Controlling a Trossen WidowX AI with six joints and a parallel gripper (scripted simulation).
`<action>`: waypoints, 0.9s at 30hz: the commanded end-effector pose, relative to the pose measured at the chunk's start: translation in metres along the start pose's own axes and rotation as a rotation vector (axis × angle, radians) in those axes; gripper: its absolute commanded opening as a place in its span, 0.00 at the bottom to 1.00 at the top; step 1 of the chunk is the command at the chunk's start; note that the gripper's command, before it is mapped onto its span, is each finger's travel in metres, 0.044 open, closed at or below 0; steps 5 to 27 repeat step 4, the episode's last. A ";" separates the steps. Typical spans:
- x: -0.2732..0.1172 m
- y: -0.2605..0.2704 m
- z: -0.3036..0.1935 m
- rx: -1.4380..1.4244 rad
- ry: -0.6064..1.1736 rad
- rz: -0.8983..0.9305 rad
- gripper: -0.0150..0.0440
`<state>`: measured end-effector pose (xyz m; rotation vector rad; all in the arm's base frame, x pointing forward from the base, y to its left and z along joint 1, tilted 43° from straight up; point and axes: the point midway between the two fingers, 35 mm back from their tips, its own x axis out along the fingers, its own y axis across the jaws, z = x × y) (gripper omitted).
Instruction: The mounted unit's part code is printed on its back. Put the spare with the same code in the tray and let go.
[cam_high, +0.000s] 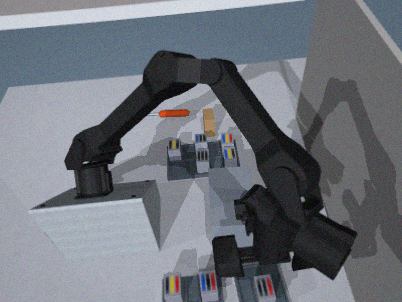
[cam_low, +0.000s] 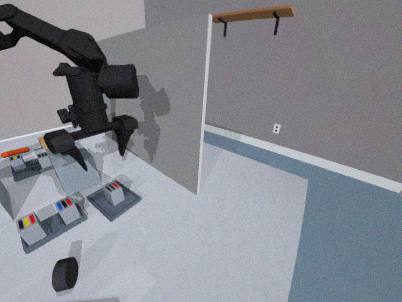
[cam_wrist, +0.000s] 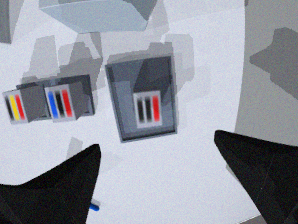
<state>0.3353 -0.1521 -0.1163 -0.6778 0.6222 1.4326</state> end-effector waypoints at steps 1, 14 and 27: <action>0.001 0.000 -0.001 0.004 -0.001 -0.001 1.00; 0.001 0.000 -0.001 0.004 -0.001 -0.001 1.00; 0.001 0.000 -0.001 0.004 -0.001 -0.001 1.00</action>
